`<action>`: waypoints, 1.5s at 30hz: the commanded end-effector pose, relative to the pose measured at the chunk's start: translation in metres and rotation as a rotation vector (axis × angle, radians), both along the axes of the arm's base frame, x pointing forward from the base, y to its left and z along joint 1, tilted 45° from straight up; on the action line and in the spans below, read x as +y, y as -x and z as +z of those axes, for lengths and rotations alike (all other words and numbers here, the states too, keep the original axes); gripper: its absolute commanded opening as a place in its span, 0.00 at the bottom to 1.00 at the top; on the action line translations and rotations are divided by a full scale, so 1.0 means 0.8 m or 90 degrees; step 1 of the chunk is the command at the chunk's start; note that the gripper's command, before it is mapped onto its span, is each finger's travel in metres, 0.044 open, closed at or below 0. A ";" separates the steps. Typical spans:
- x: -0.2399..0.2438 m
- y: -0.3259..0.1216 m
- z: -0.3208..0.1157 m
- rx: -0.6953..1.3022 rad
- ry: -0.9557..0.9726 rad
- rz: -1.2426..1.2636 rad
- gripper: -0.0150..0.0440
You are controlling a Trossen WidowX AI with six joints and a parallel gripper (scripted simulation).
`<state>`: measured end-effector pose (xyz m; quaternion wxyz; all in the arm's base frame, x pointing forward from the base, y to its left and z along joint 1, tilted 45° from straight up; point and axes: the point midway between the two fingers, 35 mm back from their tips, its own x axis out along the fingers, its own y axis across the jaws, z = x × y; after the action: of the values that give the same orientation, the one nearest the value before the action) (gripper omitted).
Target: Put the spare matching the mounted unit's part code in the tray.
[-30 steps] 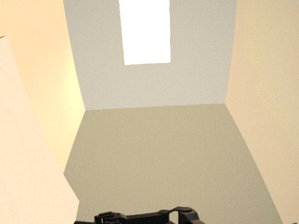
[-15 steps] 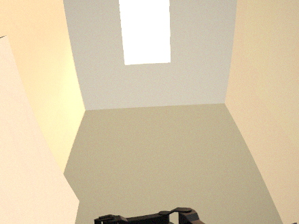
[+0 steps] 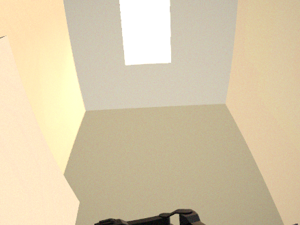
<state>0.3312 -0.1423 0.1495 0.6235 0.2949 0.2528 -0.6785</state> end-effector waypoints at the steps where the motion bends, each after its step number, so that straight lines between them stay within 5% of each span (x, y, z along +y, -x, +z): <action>1: -0.002 0.002 -0.004 0.005 0.003 0.003 0.25; 33: -0.023 0.008 -0.024 0.006 0.006 0.002 0.25; 45: -0.022 0.006 -0.020 0.000 0.003 0.000 0.79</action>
<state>0.3265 -0.1596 0.1330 0.6245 0.2930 0.2511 -0.6791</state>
